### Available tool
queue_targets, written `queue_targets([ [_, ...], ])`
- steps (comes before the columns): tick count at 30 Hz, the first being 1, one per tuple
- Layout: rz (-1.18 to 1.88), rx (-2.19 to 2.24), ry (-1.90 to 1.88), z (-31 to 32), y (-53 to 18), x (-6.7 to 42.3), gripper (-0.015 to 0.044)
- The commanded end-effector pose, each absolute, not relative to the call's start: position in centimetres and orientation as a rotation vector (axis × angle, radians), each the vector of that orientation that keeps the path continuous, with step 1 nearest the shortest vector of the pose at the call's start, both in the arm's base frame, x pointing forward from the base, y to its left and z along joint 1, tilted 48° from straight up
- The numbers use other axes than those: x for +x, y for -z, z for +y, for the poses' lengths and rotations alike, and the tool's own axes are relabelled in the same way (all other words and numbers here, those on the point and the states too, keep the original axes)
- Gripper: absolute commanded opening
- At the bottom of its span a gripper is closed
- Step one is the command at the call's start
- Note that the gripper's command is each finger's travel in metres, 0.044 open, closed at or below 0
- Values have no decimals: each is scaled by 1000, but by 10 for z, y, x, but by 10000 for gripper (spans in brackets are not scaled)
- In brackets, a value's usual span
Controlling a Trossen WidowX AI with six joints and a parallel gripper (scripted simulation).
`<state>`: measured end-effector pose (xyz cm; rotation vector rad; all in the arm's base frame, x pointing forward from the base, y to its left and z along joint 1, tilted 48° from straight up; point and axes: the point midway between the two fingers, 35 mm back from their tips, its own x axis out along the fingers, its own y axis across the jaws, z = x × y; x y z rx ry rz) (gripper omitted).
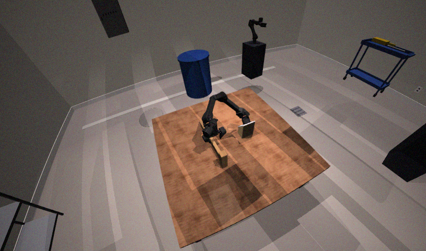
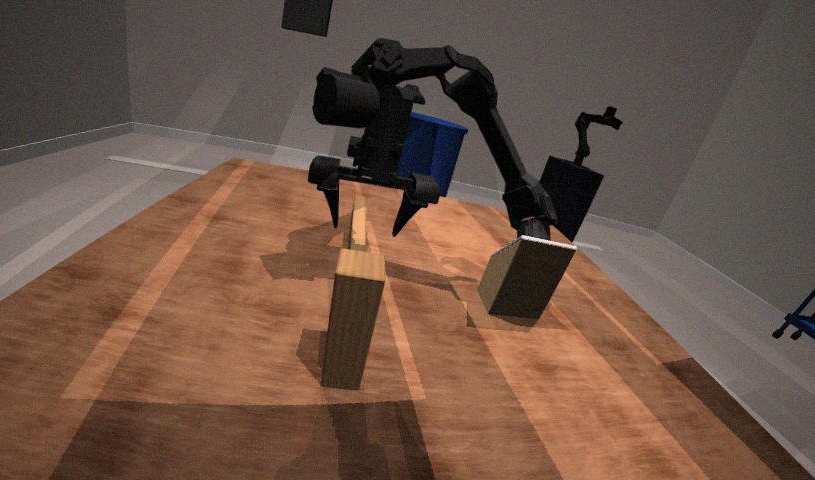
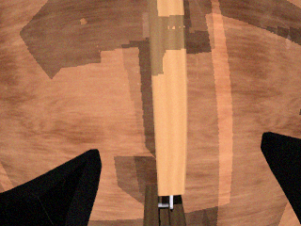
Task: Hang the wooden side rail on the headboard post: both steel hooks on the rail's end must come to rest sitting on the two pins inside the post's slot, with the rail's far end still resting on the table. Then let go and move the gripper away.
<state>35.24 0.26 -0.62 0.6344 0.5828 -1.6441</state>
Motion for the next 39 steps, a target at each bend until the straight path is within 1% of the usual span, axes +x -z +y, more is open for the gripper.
queue_targets([
  [1, 544, 645, 1663, 1, 5, 354, 440],
  [3, 544, 645, 1662, 0, 7, 354, 440],
  [7, 542, 644, 1663, -23, 28, 350, 440],
  [39, 542, 644, 1662, -59, 61, 345, 440],
])
